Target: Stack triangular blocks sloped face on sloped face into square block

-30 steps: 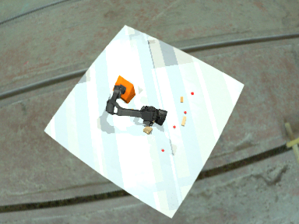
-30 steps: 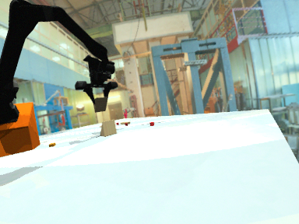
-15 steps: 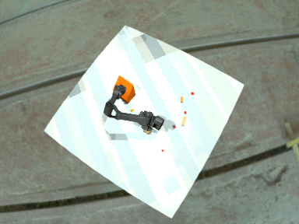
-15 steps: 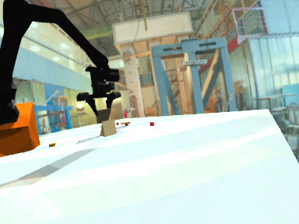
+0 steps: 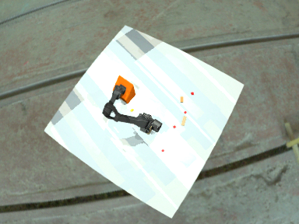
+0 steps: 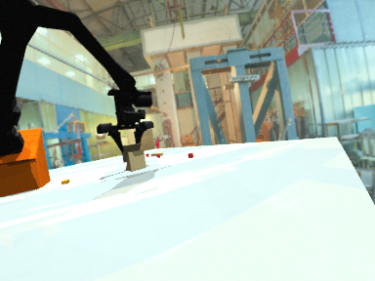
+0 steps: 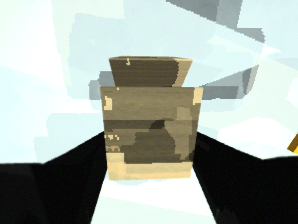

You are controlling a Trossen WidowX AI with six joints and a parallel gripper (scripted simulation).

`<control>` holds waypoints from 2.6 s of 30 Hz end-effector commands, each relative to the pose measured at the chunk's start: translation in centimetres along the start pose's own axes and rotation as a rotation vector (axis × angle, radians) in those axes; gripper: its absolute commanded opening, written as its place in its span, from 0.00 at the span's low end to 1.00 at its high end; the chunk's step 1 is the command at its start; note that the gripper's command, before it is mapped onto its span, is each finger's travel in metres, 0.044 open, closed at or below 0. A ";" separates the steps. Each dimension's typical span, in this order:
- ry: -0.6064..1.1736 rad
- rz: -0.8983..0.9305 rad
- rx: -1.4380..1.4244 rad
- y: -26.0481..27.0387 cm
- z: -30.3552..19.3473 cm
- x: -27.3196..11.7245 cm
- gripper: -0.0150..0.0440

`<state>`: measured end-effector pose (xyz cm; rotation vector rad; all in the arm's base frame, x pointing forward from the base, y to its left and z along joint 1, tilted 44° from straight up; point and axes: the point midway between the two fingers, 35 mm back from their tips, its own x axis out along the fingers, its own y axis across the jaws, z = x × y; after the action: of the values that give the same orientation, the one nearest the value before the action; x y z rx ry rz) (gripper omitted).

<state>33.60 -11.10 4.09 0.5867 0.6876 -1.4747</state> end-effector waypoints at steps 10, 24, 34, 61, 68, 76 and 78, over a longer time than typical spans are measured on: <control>-0.005 0.002 -0.006 0.0 0.1 0.1 0.25; -0.006 0.002 -0.007 0.0 0.4 0.6 0.25; -0.007 0.002 -0.007 0.0 0.6 1.2 0.25; -0.009 0.002 -0.008 -0.1 1.2 2.2 0.25; -0.009 0.001 -0.009 -0.1 1.1 2.3 0.25; -0.009 0.001 -0.010 -0.1 1.1 2.3 0.25; -0.009 0.001 -0.010 -0.1 1.2 2.3 0.25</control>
<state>33.50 -13.45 3.21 0.5802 0.6871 -1.4725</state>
